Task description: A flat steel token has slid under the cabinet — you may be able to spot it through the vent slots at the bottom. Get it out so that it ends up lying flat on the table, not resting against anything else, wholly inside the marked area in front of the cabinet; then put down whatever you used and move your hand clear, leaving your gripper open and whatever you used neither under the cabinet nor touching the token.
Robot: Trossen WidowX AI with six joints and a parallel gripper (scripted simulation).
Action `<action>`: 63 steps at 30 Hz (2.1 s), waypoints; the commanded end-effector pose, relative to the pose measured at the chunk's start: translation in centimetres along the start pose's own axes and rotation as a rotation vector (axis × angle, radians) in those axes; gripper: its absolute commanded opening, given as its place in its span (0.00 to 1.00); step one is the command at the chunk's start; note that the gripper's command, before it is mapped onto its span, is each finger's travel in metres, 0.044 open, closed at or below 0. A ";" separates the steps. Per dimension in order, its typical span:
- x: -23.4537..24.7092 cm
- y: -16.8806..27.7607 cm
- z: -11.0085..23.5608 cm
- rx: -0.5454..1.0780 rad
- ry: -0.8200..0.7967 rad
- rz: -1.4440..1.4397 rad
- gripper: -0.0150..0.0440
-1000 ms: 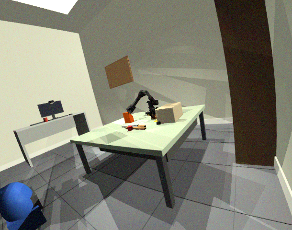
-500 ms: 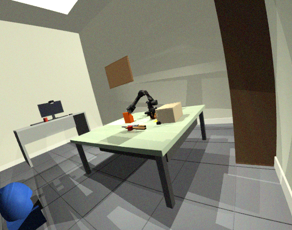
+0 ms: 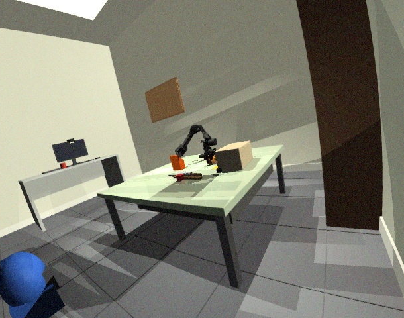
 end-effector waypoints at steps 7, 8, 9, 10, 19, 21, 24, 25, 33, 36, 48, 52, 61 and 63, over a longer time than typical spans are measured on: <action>-0.2 1.4 -0.1 0.003 0.001 -0.003 0.25; -0.2 1.5 -0.1 0.003 0.001 -0.003 0.25; -0.2 1.6 -0.1 0.003 0.001 -0.003 0.25; -0.2 1.8 -0.1 0.003 0.001 -0.003 0.25; -0.3 2.9 -0.1 0.003 0.001 -0.004 0.25; -0.3 3.1 -0.1 0.004 0.001 -0.004 0.25; -0.3 3.5 -0.1 0.004 0.001 -0.004 0.25; -0.3 3.6 -0.1 0.004 0.001 -0.004 0.25; -0.4 4.6 -0.1 0.004 0.001 -0.005 0.25; -0.4 4.9 -0.1 0.004 0.001 -0.005 0.25; -0.4 6.3 -0.1 0.005 0.001 -0.005 0.25; -0.5 6.7 -0.1 0.005 0.001 -0.005 0.25; -0.5 7.7 -0.1 0.006 0.001 -0.006 0.25; -0.5 7.9 -0.1 0.006 0.001 -0.006 0.25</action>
Point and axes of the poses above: the point midway between the two fingers, 35 mm back from their tips, its own z axis back along the fingers, its own x axis across the jaws, y = z × x, the point moved 2 cm from there along z, back along the fingers, and after that the axes turned 7 degrees about -z, right-handed, at the moved point
